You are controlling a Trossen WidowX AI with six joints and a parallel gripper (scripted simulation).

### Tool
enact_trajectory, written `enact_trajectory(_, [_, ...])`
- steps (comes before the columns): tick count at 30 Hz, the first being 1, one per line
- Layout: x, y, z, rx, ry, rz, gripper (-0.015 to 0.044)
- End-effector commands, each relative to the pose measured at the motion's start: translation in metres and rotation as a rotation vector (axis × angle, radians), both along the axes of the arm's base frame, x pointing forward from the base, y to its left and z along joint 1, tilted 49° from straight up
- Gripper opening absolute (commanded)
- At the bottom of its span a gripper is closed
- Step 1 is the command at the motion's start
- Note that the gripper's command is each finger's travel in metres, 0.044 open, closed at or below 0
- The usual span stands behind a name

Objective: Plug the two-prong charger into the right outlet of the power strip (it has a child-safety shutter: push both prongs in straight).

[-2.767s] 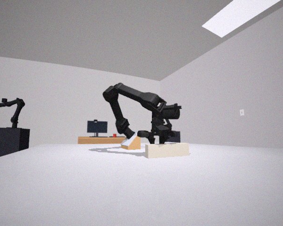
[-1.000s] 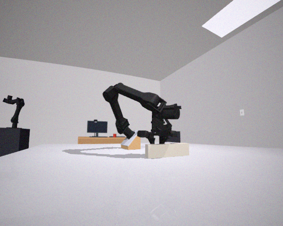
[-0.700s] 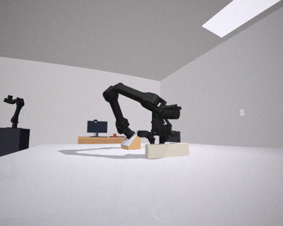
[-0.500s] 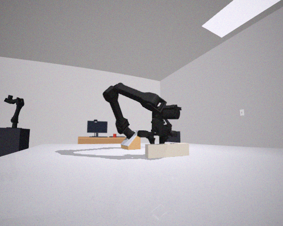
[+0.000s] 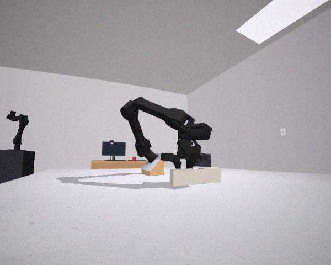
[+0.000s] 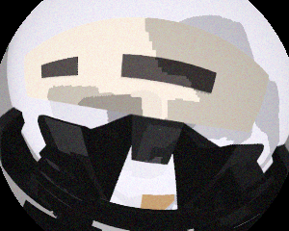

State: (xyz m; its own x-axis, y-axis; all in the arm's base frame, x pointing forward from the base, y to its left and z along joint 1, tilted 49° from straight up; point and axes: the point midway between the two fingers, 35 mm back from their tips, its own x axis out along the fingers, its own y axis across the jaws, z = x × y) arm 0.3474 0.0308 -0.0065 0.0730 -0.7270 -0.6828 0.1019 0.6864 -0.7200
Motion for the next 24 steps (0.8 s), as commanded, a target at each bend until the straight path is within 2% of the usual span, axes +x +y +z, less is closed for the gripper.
enact_trajectory(1, [0.0001,0.0000,0.0000,0.000,-0.001,0.000,0.0000])
enact_trajectory(9, [0.0001,0.0000,0.0000,0.000,-0.001,0.000,0.0000])
enact_trajectory(24, [0.0001,0.0000,0.0000,0.000,-0.001,0.000,0.0394])
